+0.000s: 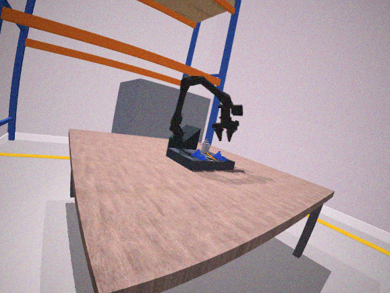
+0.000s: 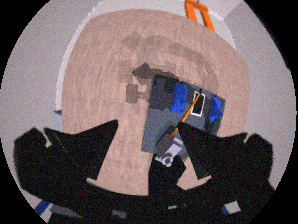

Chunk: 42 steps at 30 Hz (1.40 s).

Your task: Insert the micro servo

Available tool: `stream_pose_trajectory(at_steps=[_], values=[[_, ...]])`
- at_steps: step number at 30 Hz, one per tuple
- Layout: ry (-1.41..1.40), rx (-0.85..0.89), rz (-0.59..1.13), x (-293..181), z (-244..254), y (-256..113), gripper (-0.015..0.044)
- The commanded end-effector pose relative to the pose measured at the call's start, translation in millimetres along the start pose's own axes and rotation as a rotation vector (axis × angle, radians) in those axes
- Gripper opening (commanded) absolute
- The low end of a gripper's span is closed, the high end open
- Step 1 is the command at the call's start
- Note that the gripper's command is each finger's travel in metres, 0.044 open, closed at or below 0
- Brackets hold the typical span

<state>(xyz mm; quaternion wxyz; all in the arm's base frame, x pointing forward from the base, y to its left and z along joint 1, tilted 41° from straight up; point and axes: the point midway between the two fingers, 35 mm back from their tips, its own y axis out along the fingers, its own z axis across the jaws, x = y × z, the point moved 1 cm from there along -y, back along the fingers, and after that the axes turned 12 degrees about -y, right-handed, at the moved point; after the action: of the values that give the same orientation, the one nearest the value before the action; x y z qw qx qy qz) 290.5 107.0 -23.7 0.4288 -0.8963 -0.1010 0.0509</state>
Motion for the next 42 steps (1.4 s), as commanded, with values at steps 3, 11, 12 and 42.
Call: stream_pose_trajectory(at_steps=[3,11,12,42], values=[[0.169,0.001,0.075,-24,-14,-4,0.044],[0.423,-0.023,0.174,-56,-36,-13,0.044],[0.455,-0.028,0.186,-60,-38,-14,0.044],[0.566,-0.05,0.228,-84,-48,22,0.044]])
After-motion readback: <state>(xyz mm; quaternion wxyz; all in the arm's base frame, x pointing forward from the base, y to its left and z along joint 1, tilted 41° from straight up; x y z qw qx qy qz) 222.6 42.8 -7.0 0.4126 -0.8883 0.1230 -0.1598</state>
